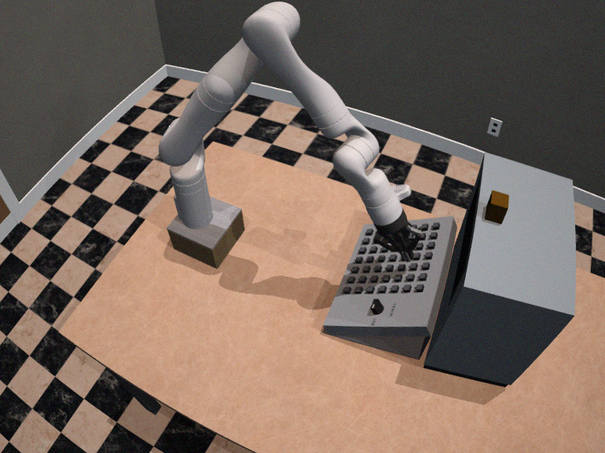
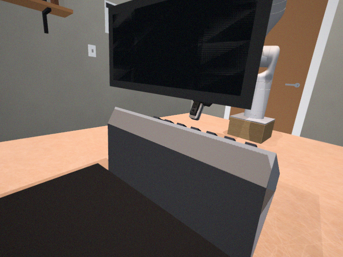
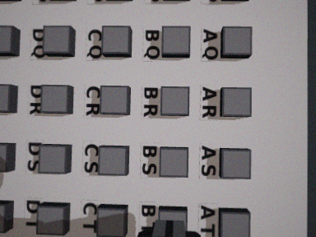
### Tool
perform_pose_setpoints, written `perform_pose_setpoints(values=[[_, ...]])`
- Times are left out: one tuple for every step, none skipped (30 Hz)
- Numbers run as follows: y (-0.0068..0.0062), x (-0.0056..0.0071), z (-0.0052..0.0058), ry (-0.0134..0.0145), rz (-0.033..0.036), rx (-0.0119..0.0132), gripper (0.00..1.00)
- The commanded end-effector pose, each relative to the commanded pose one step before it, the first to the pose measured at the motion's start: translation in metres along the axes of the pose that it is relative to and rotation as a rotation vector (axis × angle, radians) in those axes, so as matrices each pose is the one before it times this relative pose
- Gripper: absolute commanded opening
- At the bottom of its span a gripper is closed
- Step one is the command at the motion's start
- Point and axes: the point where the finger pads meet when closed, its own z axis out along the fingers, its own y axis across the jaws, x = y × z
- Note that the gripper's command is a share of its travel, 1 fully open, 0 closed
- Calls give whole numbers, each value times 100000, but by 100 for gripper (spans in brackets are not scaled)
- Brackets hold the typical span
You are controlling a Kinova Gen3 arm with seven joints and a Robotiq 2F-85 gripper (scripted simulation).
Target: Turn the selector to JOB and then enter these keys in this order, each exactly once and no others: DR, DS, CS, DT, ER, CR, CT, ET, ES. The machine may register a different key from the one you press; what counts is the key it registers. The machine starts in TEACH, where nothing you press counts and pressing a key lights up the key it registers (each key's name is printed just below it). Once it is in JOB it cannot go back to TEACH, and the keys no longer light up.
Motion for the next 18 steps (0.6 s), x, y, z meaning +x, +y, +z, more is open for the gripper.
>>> perform_pose_setpoints(values=[[126, 38, 195, 47, -40, -275, 10], [0, 0, 157, 0, 0, 0, 10], [0, 0, 166, 0, 0, 0, 10], [0, 0, 171, 0, -1, 0, 10], [0, 0, 171, 0, 1, 0, 10], [0, 0, 166, 0, 0, 0, 10], [0, 0, 157, 0, 0, 0, 10], [0, 0, 144, 0, 1, 0, 10], [0, 0, 127, 0, -1, 0, 10], [0, 0, 107, 0, 0, 0, 10], [0, 0, 0, 0, 0, 0, 10], [0, 0, 0, 0, 0, 0, 10], [0, 0, 86, 0, 0, 0, 10], [0, 0, 64, 0, 0, 0, 10], [0, 0, 43, 0, 0, 0, 10], [0, 0, 24, 0, 0, 0, 10], [0, 0, 10, 0, 0, 0, 10], [0, 0, 1, 0, 0, 0, 10]])
